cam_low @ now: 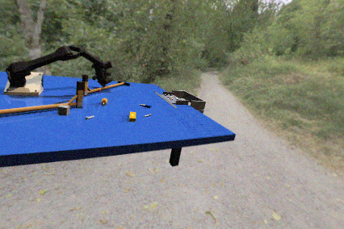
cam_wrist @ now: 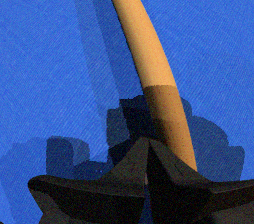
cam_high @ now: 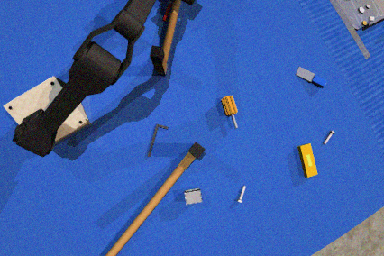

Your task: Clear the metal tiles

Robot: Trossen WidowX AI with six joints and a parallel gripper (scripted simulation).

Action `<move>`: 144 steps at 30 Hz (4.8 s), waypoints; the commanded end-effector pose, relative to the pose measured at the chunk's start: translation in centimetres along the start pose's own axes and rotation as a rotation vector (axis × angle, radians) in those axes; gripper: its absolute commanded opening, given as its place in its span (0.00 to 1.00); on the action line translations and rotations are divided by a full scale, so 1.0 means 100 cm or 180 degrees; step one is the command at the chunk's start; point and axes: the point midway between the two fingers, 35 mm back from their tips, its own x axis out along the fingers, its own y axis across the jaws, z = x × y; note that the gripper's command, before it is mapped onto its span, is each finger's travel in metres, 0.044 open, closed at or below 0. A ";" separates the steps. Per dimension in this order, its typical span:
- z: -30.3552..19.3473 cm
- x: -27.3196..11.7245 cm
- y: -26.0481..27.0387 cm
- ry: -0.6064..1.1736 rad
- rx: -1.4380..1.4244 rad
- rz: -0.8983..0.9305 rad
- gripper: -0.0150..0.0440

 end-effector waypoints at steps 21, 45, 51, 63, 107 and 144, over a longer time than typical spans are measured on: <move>0.028 -0.043 -0.006 -0.0032 0.0028 0.0001 0.25; 0.039 -0.105 0.016 -0.0059 0.0055 0.0004 0.25; 0.034 -0.113 0.028 -0.0059 0.0054 0.0004 0.25; 0.028 -0.089 0.029 -0.0050 0.0110 -0.0022 0.25; -0.010 -0.003 0.027 -0.0001 0.0324 -0.0134 0.25; 0.004 0.002 -0.007 -0.0001 0.0325 -0.0136 0.25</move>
